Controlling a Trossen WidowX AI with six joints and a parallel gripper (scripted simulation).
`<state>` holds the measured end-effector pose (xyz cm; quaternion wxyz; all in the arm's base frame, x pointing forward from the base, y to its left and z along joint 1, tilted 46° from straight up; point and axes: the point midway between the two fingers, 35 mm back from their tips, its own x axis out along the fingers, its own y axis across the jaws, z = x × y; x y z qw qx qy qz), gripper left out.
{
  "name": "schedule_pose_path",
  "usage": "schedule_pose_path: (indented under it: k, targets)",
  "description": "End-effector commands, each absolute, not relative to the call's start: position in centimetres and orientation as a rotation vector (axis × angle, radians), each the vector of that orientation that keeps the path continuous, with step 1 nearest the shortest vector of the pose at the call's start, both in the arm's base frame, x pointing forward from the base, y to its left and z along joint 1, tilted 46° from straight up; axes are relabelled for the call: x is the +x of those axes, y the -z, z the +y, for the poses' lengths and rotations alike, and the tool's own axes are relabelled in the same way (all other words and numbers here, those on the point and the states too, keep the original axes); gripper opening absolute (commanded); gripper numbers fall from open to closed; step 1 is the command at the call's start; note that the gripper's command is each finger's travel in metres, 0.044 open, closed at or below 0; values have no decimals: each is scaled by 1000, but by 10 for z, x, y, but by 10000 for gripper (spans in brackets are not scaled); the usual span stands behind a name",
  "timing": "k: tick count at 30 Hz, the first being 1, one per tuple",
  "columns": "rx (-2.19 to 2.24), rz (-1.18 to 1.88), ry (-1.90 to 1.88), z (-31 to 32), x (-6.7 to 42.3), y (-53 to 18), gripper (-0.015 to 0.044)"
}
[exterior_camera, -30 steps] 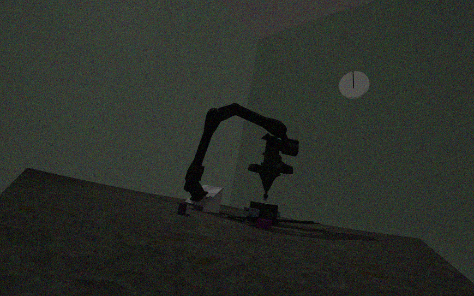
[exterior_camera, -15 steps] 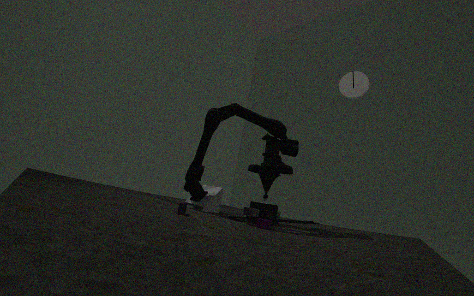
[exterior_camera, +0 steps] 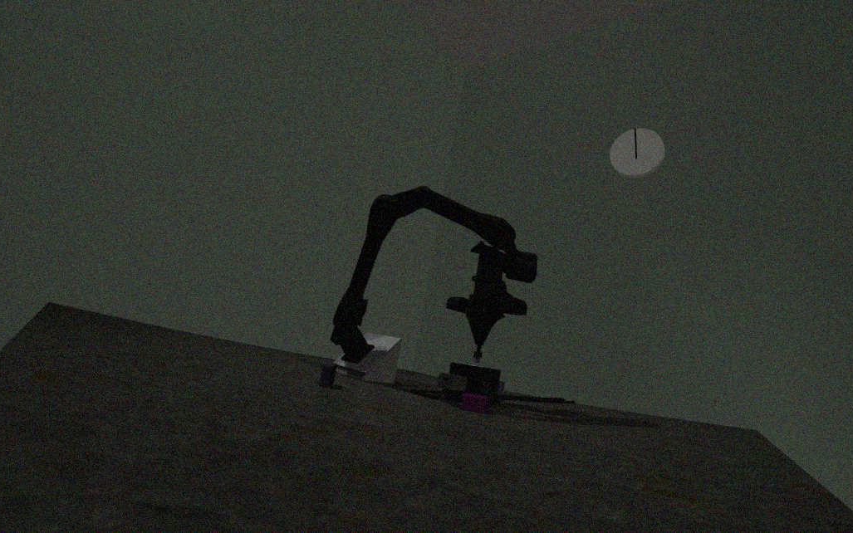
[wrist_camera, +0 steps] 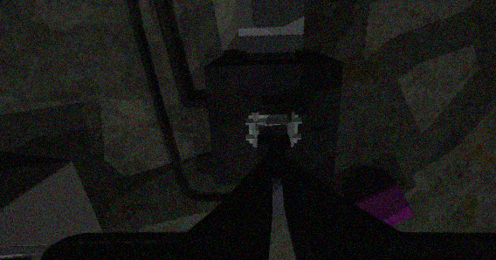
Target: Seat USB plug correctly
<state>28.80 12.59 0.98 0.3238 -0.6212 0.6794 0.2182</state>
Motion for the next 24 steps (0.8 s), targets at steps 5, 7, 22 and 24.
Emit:
schedule_pose_path:
  k: [5,7,22,24]
  targets:
    - [-1633,1780,-565,124,289,-9,0]
    - [-1633,1780,-565,124,289,-9,0]
    - [-1633,1780,-565,123,289,-8,0]
    - [-1633,1780,-565,123,289,-8,0]
